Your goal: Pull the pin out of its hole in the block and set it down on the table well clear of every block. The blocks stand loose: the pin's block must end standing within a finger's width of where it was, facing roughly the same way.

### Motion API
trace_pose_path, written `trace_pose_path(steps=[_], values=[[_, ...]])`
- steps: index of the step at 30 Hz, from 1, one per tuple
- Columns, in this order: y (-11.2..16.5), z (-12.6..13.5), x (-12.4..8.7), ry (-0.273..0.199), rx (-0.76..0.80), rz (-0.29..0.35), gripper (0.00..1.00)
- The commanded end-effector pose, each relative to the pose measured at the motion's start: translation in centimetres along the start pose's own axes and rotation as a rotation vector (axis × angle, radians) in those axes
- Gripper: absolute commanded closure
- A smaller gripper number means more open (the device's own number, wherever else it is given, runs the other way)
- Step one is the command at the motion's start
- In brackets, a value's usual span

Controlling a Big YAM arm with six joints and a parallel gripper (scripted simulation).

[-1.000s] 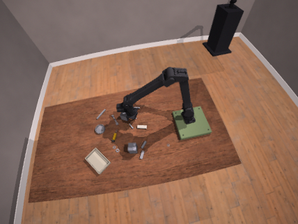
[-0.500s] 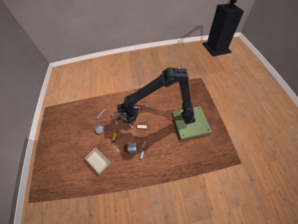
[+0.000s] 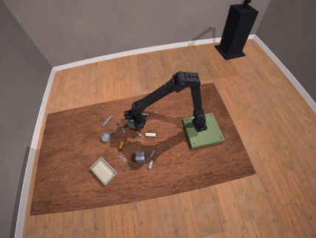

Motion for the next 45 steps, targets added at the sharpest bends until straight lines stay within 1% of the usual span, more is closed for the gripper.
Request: trace_pose_path(steps=[1,23,30,45], values=[[-0.01,0.34,-1.65,-0.013,0.006,-0.040,1.00],[0.00,0.36,-1.82,-0.012,0.006,-0.036,1.00],[-0.12,0.38,-1.98,-0.012,0.006,-0.018,1.00],[-0.18,0.40,-2.14,-0.012,0.008,-0.014,1.00]])
Point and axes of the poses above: the point where the finger pads meet when closed, its own x axis out along the fingers, its own z axis across the jaws, y = z × x, the point moved 8 cm from there along -x, back along the fingers, and after that the axes turned 2 degrees about x, right-handed, at the moved point
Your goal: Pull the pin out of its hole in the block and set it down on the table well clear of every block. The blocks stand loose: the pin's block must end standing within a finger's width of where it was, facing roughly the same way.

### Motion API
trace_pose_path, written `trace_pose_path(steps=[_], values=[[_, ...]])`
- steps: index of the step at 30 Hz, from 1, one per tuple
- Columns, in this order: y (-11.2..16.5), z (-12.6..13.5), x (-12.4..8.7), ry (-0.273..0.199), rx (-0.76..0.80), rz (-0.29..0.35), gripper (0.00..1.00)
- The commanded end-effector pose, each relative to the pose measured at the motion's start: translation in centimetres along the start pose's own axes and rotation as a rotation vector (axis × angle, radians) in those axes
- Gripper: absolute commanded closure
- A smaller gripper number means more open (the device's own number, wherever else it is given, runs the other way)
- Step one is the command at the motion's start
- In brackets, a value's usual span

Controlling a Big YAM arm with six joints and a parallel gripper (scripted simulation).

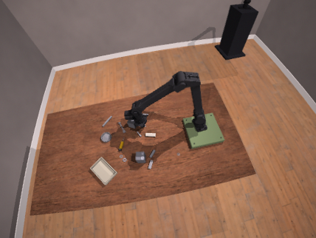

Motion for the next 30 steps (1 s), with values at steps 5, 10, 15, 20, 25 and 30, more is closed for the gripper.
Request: trace_pose_path(steps=[5,10,15,20,25,30], values=[[-0.56,0.48,-2.08,-0.017,0.008,-0.039,1.00],[-0.56,0.50,-2.16,-0.017,0.009,-0.040,1.00],[-0.57,0.51,-2.22,-0.017,0.009,-0.042,1.00],[-0.58,0.51,-2.26,-0.017,0.009,-0.039,1.00],[-0.62,0.53,-2.37,-0.016,0.010,-0.032,1.00],[-0.63,0.54,-2.38,-0.016,0.010,-0.031,1.00]])
Point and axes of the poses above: the point where the finger pads meet when closed, its own x axis out along the fingers, its own z axis across the jaws, y = z × x, the point moved 8 cm from there along -x, back along the fingers, and after that the axes turned 2 degrees about x, right-handed, at the moved point
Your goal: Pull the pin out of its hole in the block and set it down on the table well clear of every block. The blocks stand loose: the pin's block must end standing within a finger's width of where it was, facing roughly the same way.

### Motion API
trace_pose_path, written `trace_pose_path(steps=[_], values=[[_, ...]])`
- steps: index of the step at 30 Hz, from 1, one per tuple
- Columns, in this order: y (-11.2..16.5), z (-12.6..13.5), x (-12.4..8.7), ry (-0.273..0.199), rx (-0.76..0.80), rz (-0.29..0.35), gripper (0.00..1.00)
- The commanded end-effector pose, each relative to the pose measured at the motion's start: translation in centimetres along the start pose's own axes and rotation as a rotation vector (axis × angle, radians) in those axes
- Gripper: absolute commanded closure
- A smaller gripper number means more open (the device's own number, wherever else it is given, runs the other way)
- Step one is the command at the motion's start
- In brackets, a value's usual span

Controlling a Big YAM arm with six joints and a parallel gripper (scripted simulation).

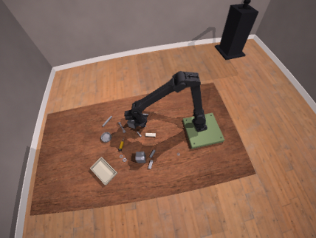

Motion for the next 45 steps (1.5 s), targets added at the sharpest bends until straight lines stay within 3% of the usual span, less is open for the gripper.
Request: trace_pose_path(steps=[1,45], values=[[-0.86,0.61,-2.39,-0.020,0.008,-0.048,1.00],[-0.57,0.77,-3.17,-0.021,0.008,-0.057,1.00]])
Point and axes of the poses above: the point where the finger pads meet when closed, its own x axis out along the fingers, its own z axis across the jaws, y = z × x, the point moved 8 cm from there along -x, back along the fingers, and after that the axes turned 2 degrees about x, right-handed, at the moved point
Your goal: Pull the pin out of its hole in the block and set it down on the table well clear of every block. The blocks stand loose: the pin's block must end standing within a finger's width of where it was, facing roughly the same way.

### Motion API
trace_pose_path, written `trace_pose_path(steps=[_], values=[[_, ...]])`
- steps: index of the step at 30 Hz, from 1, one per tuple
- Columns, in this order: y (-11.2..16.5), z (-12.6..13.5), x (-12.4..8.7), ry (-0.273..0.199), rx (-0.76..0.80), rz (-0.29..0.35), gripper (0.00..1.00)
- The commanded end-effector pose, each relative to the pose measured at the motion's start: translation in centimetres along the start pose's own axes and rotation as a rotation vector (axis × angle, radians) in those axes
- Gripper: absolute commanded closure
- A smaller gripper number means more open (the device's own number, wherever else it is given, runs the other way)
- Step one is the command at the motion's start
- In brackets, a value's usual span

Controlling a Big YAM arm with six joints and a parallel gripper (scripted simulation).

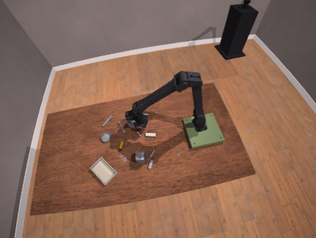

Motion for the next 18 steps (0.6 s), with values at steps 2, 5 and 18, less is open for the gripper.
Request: trace_pose_path(steps=[2,5,18], values=[[-1.72,0.35,-2.41,-0.025,0.020,-0.069,1.00],[-1.58,0.38,-2.62,-0.025,0.021,-0.067,1.00],[-1.38,0.44,-2.94,-0.025,0.021,-0.066,1.00]])
Point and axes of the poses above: the point where the finger pads meet when closed, its own x axis out along the fingers, its own z axis across the jaws, y = z × x, the point moved 8 cm from there along -x, back along the fingers, and after that the axes turned 2 degrees about x, right-handed, at the moved point
